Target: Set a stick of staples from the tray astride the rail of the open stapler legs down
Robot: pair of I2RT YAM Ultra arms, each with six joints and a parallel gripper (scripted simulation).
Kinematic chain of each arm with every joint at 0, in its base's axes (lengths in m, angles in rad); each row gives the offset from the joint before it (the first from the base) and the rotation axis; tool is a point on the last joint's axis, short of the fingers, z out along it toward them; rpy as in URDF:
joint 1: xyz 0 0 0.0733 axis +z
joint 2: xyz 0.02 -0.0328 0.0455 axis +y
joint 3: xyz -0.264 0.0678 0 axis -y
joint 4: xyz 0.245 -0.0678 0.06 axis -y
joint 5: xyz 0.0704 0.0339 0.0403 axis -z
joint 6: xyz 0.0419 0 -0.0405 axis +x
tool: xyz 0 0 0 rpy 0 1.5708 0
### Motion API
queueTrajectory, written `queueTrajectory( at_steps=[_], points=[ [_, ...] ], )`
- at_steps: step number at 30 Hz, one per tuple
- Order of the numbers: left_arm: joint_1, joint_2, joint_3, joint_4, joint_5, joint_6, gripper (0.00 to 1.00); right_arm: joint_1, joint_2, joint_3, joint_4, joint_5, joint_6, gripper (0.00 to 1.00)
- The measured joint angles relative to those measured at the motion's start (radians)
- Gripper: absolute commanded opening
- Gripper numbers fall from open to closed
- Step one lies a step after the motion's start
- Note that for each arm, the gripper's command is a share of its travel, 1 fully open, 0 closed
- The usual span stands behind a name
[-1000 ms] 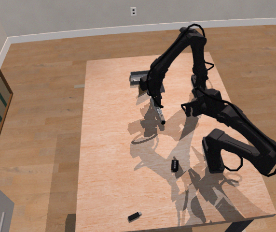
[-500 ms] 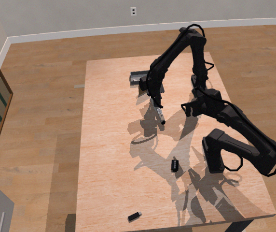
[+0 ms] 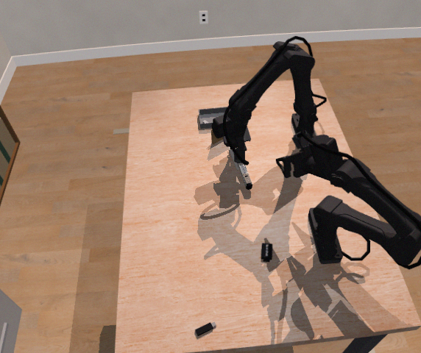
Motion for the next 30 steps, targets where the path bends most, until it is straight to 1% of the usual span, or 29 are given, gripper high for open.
queueTrajectory(
  at_steps=[30],
  points=[
    [0.0, 0.0, 0.0, 0.0, 0.0, 0.0, 1.0, 0.0, 0.001, 0.029, -0.051, -0.009, 0.0, 0.04]
  ],
)
